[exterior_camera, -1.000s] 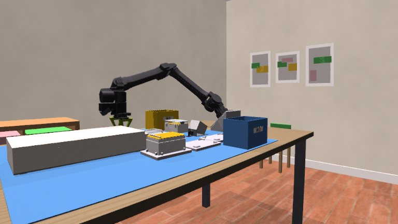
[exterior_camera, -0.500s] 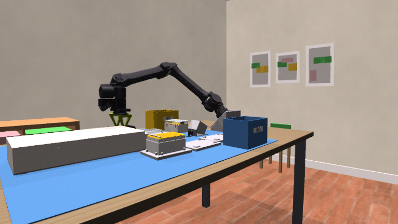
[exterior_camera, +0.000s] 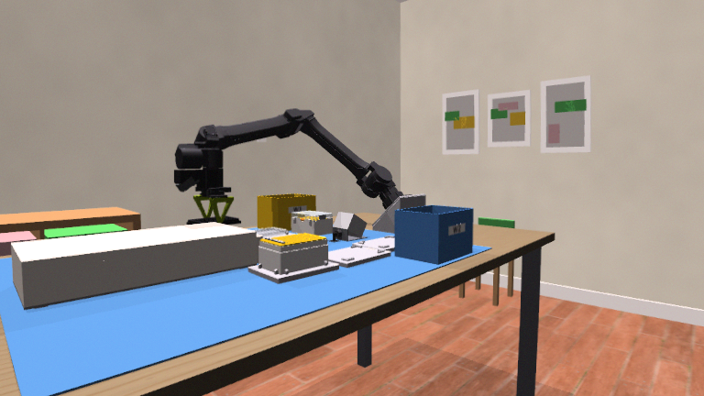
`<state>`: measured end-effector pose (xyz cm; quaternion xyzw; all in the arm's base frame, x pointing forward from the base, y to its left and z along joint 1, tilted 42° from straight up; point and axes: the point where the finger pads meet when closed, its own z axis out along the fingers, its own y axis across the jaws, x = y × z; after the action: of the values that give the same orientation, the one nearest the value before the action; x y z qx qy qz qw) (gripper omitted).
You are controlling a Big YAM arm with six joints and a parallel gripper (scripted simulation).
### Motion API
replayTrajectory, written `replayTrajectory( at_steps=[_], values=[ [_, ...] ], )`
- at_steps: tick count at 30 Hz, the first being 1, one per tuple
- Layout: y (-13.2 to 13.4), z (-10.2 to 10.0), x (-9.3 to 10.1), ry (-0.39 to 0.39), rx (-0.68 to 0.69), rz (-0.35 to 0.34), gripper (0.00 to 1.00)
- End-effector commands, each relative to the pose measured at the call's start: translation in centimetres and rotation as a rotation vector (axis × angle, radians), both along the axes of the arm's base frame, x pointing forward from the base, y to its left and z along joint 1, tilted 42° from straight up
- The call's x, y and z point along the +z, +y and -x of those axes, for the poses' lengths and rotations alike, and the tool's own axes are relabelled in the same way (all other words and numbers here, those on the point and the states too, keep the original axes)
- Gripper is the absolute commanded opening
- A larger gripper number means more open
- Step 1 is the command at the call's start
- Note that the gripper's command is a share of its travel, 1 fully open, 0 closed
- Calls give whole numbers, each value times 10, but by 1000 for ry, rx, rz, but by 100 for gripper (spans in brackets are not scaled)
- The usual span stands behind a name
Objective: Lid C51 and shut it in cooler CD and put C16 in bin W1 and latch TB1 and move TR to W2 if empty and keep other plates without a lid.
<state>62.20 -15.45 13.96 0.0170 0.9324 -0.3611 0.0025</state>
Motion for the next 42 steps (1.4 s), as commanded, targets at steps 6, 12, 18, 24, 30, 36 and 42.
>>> replayTrajectory(
  at_steps=[6,12,18,24,30,36,42],
  values=[
    [23,-15,42,-71,18,6,0],
    [32,-15,52,-80,23,4,0],
    [20,-10,56,-75,-4,4,0],
    [37,-14,51,-62,16,3,0],
    [40,-13,64,-74,12,3,0],
    [47,-13,68,-71,15,2,0],
    [45,-12,71,-69,6,2,0]
  ],
)
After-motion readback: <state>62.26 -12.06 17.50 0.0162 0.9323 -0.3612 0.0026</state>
